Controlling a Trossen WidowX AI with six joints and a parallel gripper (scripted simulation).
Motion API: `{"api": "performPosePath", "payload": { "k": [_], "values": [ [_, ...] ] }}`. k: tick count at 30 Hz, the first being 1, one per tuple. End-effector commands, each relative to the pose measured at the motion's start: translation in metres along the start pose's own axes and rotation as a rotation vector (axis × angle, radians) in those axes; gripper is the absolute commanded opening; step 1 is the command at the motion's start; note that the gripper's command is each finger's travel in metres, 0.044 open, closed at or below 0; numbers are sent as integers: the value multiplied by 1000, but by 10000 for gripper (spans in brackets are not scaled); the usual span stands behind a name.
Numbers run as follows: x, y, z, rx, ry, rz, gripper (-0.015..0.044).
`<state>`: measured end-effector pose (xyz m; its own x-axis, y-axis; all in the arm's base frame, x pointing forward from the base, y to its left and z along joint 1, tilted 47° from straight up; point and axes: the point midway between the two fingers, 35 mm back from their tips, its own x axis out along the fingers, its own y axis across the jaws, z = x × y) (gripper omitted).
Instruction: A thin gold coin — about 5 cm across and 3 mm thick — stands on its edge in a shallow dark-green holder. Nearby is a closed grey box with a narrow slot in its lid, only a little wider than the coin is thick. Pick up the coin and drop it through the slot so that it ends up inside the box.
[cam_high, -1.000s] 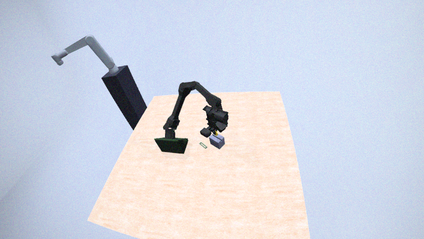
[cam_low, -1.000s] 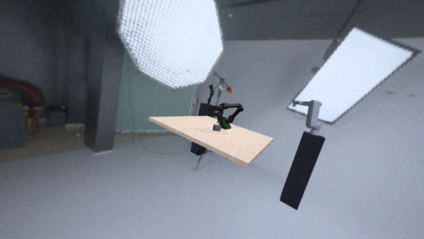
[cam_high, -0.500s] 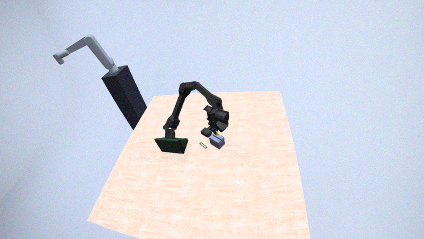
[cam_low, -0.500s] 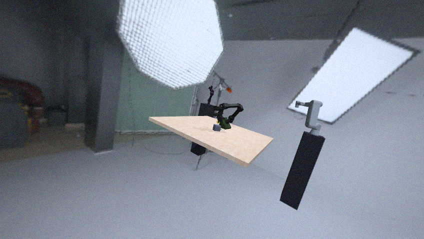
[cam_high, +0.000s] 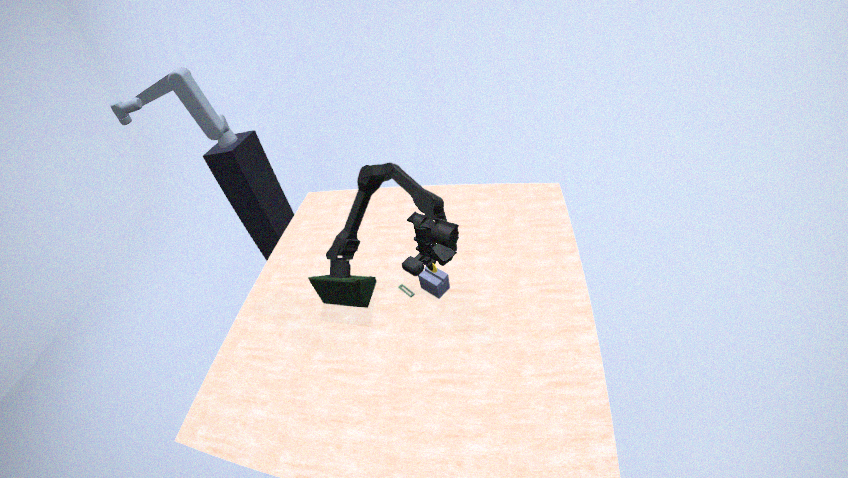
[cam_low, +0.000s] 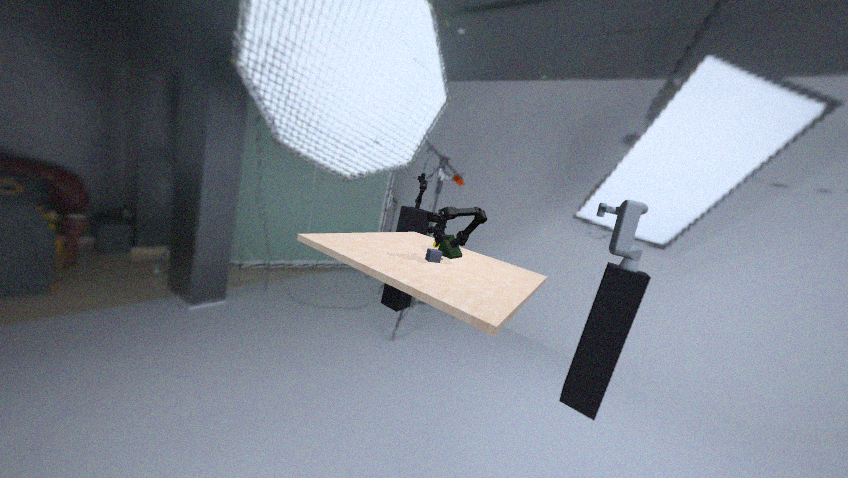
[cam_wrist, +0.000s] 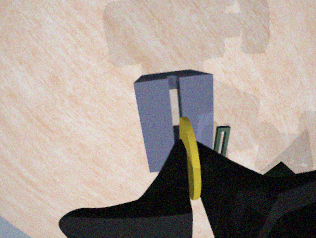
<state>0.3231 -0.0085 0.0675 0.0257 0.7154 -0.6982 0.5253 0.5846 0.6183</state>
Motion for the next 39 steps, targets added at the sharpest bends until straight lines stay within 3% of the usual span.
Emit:
{"api": "performPosePath", "payload": {
  "k": [1,25,31,39],
  "values": [
    [3,0,-1,8,2,3,0],
    [14,0,-1,6,2,4,0],
    [12,0,0,0,0,0,157],
    [12,0,0,0,0,0,161]
  ]
}}
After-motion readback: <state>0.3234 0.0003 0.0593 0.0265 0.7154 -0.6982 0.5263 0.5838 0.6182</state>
